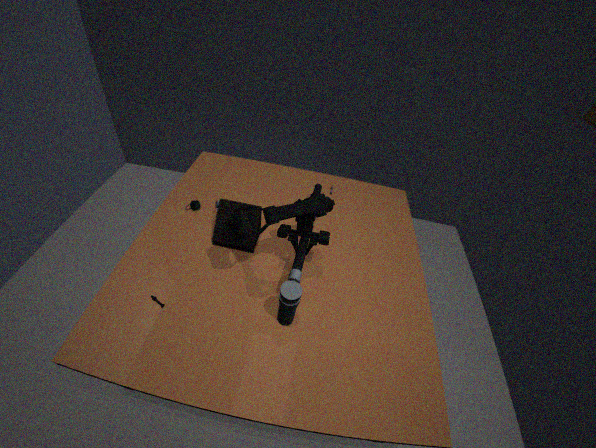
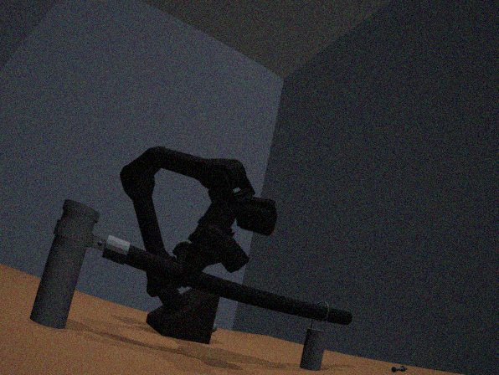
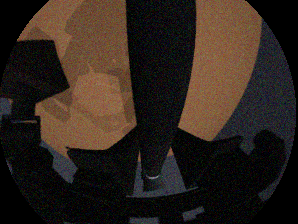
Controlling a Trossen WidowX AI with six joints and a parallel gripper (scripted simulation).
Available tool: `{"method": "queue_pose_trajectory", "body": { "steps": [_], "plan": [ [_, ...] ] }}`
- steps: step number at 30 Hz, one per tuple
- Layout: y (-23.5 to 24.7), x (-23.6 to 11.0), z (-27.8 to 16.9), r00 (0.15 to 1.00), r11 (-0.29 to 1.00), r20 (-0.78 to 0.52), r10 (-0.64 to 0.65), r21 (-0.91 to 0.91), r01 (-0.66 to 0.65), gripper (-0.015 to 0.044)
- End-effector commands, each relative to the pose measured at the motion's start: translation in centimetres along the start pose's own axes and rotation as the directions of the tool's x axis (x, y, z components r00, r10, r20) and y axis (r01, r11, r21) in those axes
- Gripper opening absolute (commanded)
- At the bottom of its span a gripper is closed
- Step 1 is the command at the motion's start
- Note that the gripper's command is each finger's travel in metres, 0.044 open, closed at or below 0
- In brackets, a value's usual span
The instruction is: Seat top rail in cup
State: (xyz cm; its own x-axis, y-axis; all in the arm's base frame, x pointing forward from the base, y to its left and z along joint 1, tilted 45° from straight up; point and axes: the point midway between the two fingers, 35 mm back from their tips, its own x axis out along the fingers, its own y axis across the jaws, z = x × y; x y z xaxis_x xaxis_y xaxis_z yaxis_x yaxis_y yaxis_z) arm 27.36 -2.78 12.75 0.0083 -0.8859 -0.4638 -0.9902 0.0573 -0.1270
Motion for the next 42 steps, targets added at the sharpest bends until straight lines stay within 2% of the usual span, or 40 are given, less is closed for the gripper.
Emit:
{"method": "queue_pose_trajectory", "body": {
  "steps": [1, 42],
  "plan": [
    [-0.2, -0.1, -0.5, 1.000, 1.000, -0.006, -0.012, -0.001, 0.012, 0.0000],
    [-0.3, 0.2, -1.8, 1.000, 1.000, -0.006, -0.012, -0.001, 0.012, 0.0000]
  ]
}}
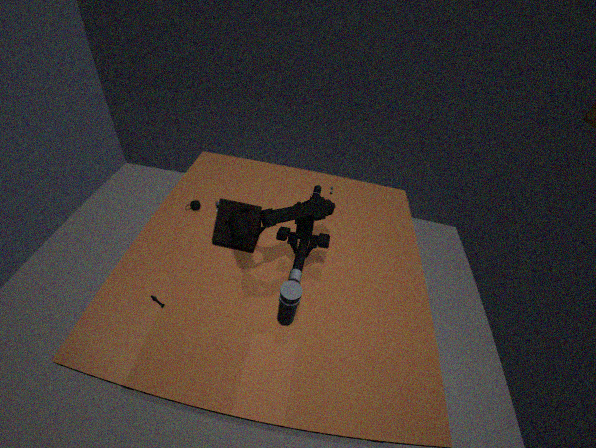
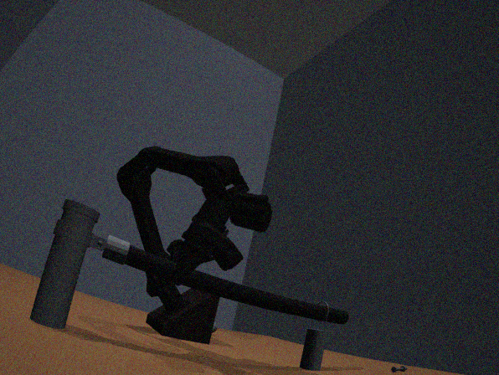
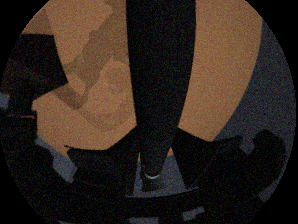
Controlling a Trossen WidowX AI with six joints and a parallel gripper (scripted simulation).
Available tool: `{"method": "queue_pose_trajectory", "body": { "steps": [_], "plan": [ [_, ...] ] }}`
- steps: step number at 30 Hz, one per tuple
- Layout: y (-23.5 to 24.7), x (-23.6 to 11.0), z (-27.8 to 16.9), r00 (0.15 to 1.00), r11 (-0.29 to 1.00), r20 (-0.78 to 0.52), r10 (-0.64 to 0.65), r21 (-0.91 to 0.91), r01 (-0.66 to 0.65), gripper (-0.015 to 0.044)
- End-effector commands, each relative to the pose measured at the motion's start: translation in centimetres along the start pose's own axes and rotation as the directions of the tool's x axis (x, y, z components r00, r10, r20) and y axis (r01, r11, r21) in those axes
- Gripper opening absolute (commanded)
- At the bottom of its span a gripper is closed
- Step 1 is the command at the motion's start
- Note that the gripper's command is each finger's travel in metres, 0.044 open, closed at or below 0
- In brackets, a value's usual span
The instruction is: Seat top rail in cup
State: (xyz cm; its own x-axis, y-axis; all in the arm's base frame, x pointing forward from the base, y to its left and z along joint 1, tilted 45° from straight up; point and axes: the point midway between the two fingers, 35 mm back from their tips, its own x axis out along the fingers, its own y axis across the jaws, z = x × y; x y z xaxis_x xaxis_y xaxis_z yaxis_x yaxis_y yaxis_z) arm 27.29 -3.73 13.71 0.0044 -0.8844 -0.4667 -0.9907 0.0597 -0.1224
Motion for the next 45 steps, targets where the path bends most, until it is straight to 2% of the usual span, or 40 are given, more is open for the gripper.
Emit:
{"method": "queue_pose_trajectory", "body": {
  "steps": [1, 32, 45],
  "plan": [
    [-0.23, -0.16, -0.54, 1.000, 1.000, -0.009, -0.017, 0.002, 0.017, 0.0000],
    [-0.02, 0.19, -0.64, 1.000, 1.000, 0.000, 0.002, -0.001, -0.002, 0.0000],
    [-0.09, -0.43, -0.28, 1.000, 1.000, 0.009, -0.009, -0.007, 0.009, 0.0341]
  ]
}}
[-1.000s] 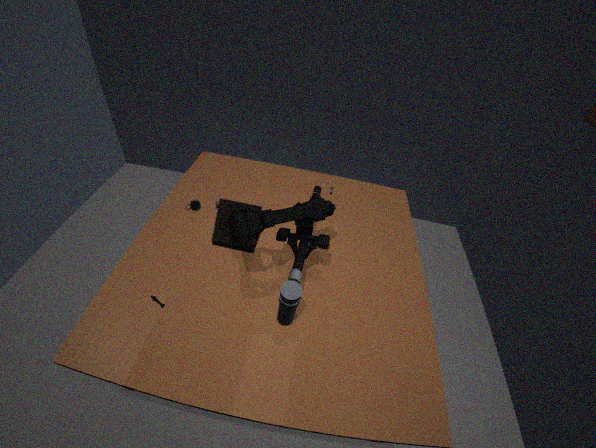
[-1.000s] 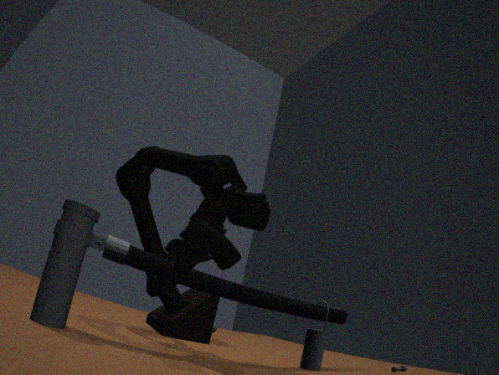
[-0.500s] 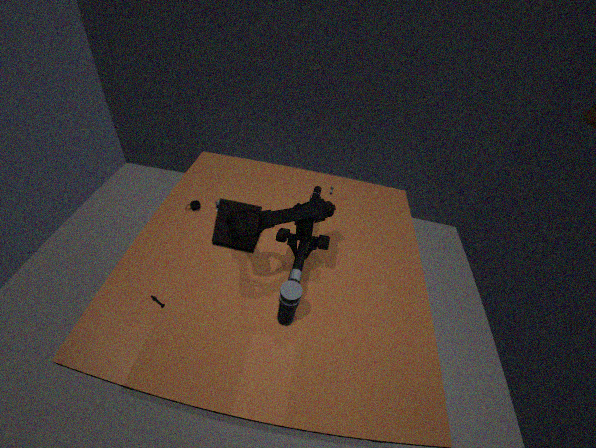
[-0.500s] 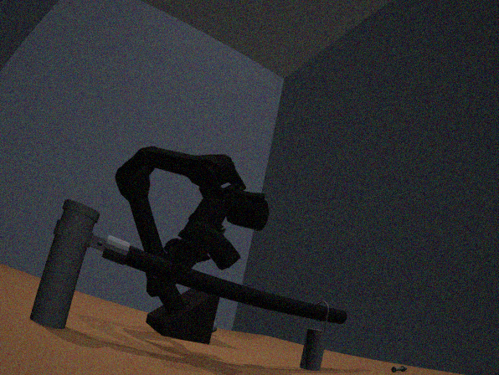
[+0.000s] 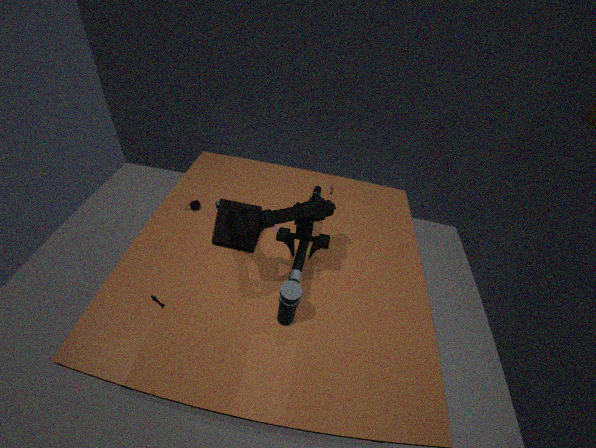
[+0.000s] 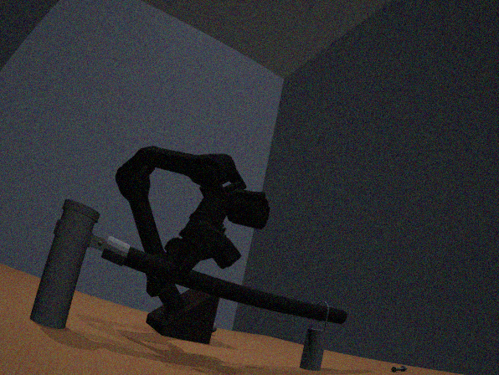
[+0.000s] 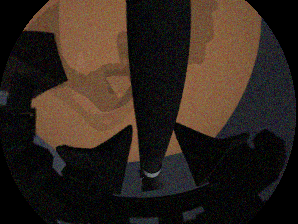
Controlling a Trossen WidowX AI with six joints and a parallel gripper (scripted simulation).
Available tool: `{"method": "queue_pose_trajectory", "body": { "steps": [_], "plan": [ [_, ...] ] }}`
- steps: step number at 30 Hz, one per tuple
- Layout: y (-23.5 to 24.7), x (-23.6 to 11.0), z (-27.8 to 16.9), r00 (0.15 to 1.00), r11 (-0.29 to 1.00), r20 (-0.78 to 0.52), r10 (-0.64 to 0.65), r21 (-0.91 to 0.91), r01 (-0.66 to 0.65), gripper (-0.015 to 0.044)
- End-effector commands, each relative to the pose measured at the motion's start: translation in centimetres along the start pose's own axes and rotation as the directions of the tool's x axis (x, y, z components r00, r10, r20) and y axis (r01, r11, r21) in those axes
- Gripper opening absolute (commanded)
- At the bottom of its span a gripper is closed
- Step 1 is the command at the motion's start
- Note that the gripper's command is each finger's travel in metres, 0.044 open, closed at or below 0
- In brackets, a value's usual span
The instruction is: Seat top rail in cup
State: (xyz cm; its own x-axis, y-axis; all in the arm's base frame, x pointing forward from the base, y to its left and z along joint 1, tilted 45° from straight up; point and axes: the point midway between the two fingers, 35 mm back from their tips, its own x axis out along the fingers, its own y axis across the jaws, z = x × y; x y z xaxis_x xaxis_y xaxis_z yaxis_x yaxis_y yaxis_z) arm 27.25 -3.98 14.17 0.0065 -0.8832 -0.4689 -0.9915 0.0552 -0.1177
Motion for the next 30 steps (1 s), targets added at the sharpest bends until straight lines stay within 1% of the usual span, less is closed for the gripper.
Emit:
{"method": "queue_pose_trajectory", "body": {
  "steps": [1, 4, 10, 15, 20, 21, 30],
  "plan": [
    [-0.1, -0.7, 0.4, 1.000, 1.000, 0.010, -0.013, -0.004, 0.013, 0.0368],
    [-0.2, -1.9, 1.1, 0.999, 0.999, 0.025, -0.033, -0.016, 0.033, 0.0440],
    [-0.1, -4.3, 2.5, 0.996, 0.996, 0.056, -0.072, -0.041, 0.074, 0.0440],
    [-0.1, -4.7, 2.5, 0.995, 0.995, 0.060, -0.085, -0.049, 0.088, 0.0440],
    [0.4, -8.2, 2.4, 0.973, 0.981, 0.146, -0.178, -0.045, 0.186, 0.0440],
    [0.5, -8.4, 2.3, 0.971, 0.980, 0.152, -0.185, -0.044, 0.194, 0.0440],
    [0.5, -8.4, 2.3, 0.971, 0.980, 0.152, -0.185, -0.044, 0.194, 0.0440]
  ]
}}
